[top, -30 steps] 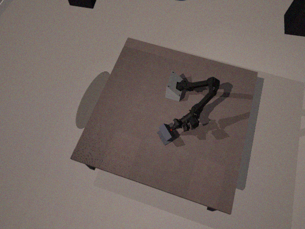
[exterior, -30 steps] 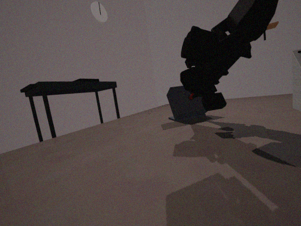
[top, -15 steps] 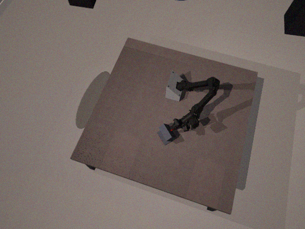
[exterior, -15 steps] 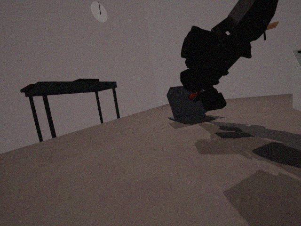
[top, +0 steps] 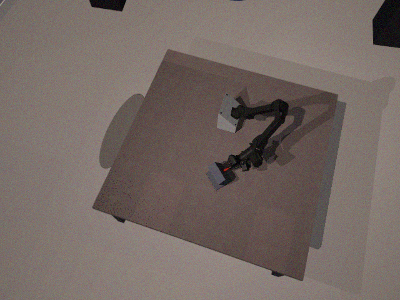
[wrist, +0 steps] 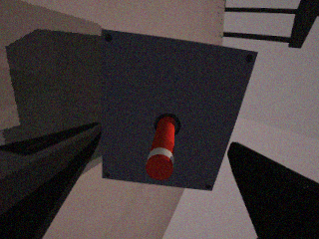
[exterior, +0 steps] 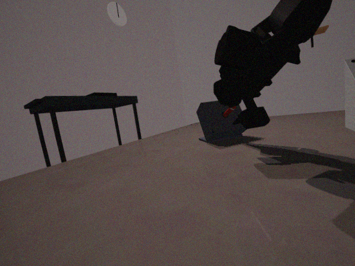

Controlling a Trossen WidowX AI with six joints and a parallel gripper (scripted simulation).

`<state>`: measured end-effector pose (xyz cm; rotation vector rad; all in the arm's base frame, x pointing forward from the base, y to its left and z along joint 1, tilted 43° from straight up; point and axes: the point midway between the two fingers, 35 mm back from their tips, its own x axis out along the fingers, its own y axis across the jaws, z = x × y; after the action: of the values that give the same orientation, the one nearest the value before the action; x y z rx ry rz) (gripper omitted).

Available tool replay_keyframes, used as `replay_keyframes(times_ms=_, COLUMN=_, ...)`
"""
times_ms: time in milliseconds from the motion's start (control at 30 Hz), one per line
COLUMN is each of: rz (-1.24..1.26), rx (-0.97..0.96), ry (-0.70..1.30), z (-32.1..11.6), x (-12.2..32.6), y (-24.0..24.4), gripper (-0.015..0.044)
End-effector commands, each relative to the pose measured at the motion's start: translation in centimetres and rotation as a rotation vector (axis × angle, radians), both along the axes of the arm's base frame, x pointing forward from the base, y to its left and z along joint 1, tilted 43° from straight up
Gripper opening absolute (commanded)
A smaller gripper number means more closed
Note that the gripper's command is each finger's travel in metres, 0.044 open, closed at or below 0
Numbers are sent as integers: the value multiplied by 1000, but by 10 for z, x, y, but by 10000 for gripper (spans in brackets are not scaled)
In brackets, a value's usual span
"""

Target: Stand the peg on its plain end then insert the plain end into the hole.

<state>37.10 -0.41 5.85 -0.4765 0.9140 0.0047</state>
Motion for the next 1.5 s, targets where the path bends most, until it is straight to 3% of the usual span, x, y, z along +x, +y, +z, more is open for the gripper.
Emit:
replay_keyframes(times_ms=0, rz=-5, rx=1, ry=-4, z=6, x=-2, y=1, gripper=440)
replay_keyframes(times_ms=1467, rz=3, rx=1, ry=2, z=54, x=-36, y=16, gripper=440)
